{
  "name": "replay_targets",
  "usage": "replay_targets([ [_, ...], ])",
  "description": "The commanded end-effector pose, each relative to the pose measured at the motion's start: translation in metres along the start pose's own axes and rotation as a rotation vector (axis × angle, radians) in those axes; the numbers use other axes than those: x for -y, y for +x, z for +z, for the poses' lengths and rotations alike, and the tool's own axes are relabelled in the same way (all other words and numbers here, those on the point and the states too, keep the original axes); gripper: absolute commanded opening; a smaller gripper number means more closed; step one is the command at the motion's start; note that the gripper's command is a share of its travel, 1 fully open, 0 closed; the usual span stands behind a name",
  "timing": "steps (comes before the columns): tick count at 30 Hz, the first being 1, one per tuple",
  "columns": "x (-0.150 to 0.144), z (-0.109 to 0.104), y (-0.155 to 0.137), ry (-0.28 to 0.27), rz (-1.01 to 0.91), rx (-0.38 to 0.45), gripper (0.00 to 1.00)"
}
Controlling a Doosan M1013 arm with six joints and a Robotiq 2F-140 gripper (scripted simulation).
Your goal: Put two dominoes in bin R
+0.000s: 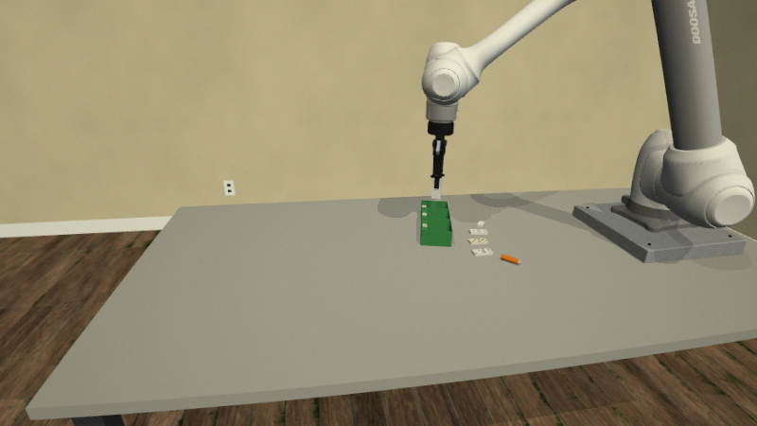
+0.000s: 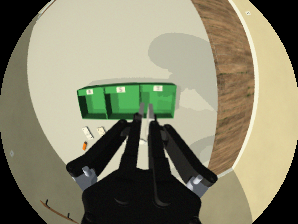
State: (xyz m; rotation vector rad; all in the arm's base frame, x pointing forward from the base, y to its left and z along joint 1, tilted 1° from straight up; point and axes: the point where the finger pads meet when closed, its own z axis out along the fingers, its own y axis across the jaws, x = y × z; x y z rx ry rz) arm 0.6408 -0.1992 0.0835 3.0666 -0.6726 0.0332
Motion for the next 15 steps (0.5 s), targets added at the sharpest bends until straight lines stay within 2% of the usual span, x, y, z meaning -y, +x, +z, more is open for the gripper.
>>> replay_targets([
  [1,0.01,0.0,-0.001,0.0,0.0,0.0,0.05],
  [13,0.063,0.0,-0.009,0.0,0.0,0.0,0.05],
  [15,0.063,0.0,-0.009,0.0,0.0,0.0,0.05],
])
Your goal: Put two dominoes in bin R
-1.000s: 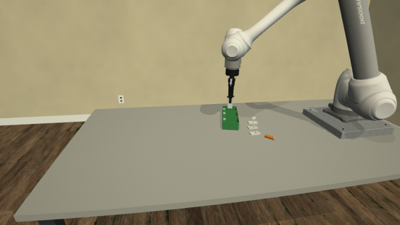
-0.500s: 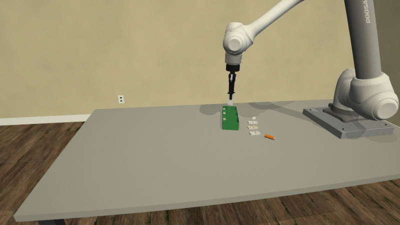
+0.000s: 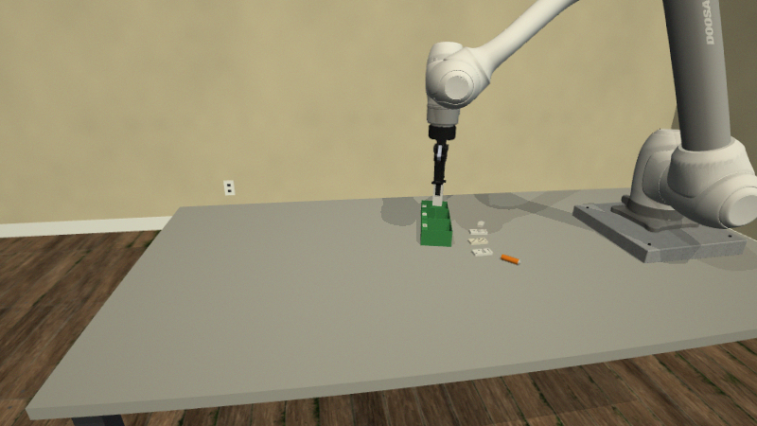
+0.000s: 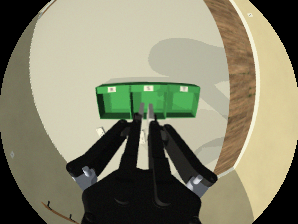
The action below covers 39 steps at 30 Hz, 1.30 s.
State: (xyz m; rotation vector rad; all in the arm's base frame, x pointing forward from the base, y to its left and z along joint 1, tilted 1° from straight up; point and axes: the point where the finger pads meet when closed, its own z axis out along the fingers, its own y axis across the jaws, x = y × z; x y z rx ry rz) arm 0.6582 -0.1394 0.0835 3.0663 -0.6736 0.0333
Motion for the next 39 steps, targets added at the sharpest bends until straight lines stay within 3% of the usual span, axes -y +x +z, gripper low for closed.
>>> replay_targets([
  [1,0.001,0.003,0.0,0.0,0.0,0.0,0.05],
  [26,0.001,0.059,0.0,0.0,0.0,0.0,0.05],
  [39,0.001,0.059,0.0,0.0,0.0,0.0,0.05],
])
